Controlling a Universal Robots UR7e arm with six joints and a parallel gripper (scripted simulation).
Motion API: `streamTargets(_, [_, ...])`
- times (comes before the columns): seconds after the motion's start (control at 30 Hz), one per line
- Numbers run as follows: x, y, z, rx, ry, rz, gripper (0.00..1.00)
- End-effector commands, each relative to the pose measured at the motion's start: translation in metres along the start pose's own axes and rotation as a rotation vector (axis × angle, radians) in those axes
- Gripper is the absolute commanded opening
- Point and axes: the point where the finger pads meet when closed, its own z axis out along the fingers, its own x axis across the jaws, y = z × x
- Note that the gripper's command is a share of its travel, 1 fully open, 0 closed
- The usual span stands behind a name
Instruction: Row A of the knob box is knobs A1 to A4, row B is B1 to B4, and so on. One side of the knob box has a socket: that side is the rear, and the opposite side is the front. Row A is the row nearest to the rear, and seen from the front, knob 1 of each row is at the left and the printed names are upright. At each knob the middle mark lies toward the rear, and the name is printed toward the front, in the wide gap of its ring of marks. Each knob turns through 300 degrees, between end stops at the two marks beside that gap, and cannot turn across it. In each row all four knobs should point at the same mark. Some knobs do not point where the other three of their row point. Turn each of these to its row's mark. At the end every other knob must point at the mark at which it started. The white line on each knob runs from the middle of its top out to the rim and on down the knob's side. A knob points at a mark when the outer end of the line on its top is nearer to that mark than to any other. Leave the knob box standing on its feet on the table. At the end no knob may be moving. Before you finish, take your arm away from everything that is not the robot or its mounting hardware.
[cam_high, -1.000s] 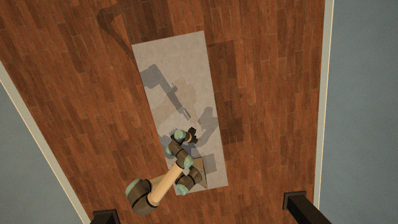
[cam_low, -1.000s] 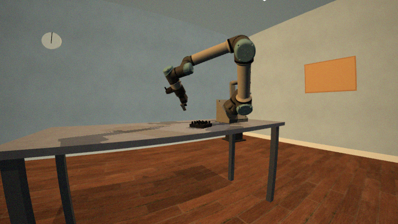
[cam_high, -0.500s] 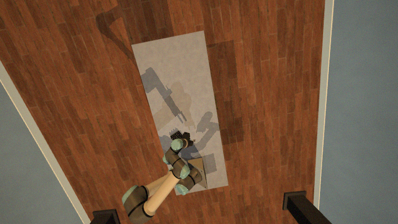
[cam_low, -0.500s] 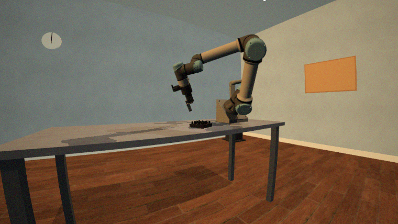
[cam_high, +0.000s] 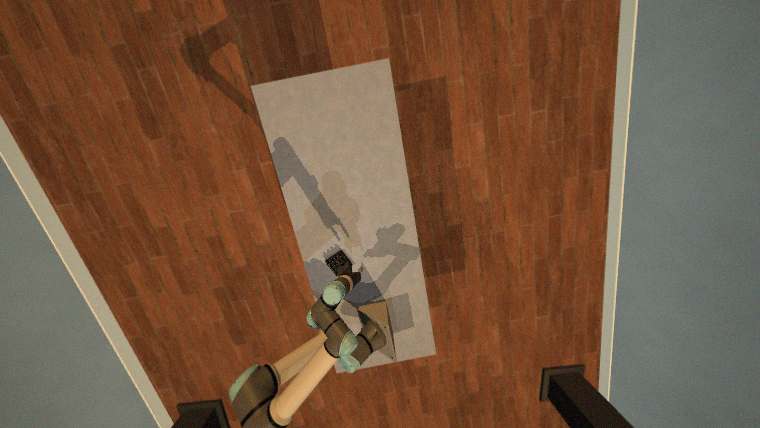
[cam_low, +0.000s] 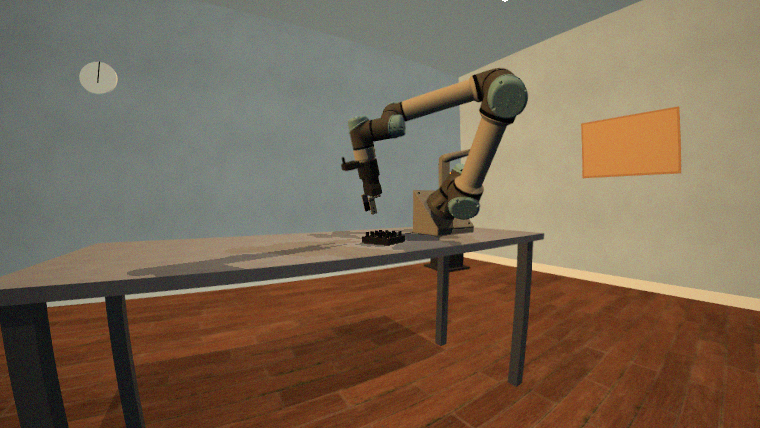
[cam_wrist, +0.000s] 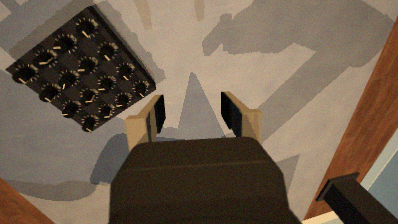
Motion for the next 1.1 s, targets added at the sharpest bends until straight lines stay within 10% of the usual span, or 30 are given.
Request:
streamTargets(0.0, [-0.020,0.004,0.000,0.066,-0.037,-0.110,1.00])
streamTargets(0.53, [-0.075,0.016,0.002,0.267,-0.084,-0.435,1.00])
streamTargets(1.07, [-0.094,0.021,0.004,0.348,-0.084,-0.557,1.00])
